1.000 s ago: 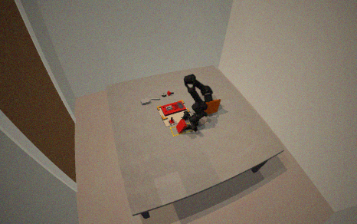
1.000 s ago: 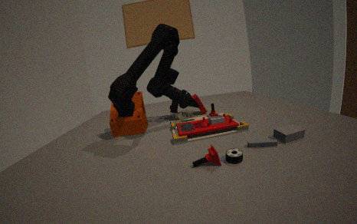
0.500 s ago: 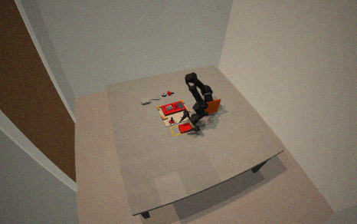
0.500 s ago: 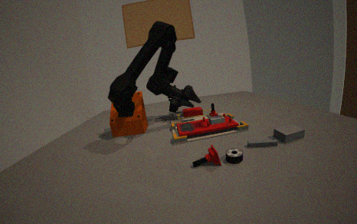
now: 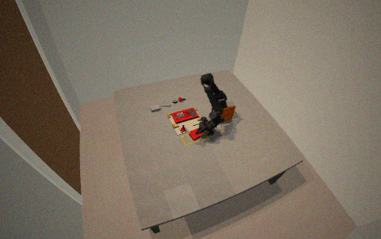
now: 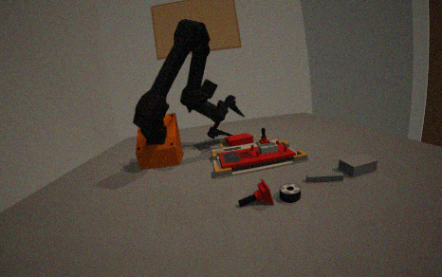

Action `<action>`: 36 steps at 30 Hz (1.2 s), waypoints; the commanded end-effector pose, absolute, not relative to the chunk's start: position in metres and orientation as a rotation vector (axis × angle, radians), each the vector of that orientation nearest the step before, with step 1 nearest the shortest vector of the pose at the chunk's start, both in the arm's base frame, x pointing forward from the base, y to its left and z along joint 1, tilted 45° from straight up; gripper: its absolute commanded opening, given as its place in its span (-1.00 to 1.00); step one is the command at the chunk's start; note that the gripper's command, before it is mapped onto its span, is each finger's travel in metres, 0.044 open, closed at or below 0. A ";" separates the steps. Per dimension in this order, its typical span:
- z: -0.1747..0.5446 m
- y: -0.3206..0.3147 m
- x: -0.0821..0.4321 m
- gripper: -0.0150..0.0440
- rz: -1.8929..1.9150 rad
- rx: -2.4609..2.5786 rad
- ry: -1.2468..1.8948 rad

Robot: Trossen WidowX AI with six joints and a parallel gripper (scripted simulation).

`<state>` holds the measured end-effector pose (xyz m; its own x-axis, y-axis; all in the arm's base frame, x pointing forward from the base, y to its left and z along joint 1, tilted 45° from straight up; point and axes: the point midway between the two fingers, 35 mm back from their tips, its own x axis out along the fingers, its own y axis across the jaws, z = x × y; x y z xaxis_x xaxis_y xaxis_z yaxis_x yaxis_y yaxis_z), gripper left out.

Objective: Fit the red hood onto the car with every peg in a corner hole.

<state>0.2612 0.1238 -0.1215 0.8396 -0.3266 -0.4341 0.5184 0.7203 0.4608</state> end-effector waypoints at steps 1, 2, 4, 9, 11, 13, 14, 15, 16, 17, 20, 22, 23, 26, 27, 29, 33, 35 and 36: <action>-0.117 0.135 0.254 1.00 -0.342 -0.035 0.469; -0.116 0.137 0.253 1.00 -0.318 -0.136 0.488; -0.115 0.139 0.250 1.00 -0.268 -0.339 0.524; -0.109 0.144 0.242 1.00 -0.130 -0.848 0.595; -0.107 0.146 0.238 1.00 -0.070 -1.051 0.616; -0.104 0.148 0.235 1.00 -0.007 -1.254 0.633; -0.103 0.149 0.234 1.00 0.025 -1.356 0.640; -0.101 0.150 0.232 1.00 0.058 -1.457 0.646; -0.099 0.151 0.230 1.00 0.092 -1.559 0.651; -0.098 0.152 0.229 1.00 0.127 -1.660 0.654; -0.092 0.154 0.224 1.00 0.223 -1.936 0.658; -0.089 0.155 0.220 1.00 0.284 -2.103 0.655; -0.087 0.156 0.219 1.00 0.315 -2.188 0.652; -0.081 0.157 0.214 1.00 0.411 -2.438 0.638; -0.079 0.158 0.213 1.00 0.445 -2.521 0.631; -0.075 0.159 0.210 1.00 0.512 -2.685 0.615; -0.067 0.161 0.205 1.00 0.655 -3.010 0.568; -0.089 0.149 0.216 1.00 0.326 -2.181 0.669; -0.089 0.149 0.216 1.00 0.326 -2.181 0.669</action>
<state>0.2154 0.1504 -0.0883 0.8284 -0.3497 -0.4376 -0.5598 -0.5436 -0.6254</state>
